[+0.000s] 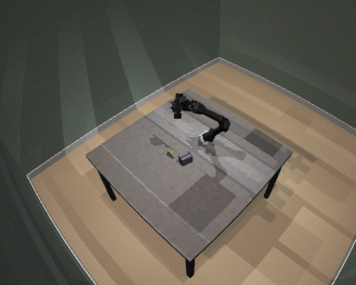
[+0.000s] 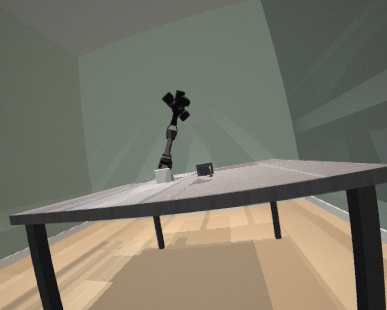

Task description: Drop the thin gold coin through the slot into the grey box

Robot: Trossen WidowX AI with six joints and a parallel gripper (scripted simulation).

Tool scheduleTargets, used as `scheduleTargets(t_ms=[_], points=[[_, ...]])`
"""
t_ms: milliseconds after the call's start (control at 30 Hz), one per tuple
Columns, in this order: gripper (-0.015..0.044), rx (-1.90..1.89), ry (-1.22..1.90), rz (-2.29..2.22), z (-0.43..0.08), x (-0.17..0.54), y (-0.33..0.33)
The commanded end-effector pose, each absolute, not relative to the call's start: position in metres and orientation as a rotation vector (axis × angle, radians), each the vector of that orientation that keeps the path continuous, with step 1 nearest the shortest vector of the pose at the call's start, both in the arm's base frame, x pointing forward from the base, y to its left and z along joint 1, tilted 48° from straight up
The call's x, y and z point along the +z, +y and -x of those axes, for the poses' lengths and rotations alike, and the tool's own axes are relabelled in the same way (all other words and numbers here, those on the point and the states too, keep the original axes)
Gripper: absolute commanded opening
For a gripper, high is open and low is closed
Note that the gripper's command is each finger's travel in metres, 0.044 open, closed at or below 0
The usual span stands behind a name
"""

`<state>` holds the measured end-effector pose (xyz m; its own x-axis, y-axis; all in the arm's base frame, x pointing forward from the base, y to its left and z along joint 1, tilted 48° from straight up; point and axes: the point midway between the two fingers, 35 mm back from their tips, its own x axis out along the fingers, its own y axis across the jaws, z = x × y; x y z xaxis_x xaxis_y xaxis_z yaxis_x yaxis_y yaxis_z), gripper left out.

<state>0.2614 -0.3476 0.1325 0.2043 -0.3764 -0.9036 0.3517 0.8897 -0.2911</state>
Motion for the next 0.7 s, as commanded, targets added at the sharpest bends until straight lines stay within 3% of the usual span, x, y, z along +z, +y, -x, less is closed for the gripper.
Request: scheduleTargets(t_ms=[0,267,500,667], points=[[0.0161,-0.423,1.291,-0.217,-0.291,0.099,-0.313],[0.0161,-0.338,1.487,-0.862,-0.338,0.036,-0.211],[0.0161,-0.485,1.827,-1.465,-0.357,0.001,-0.109],[0.0161,-0.553,1.907,-1.574,-0.356,-0.003,-0.09]])
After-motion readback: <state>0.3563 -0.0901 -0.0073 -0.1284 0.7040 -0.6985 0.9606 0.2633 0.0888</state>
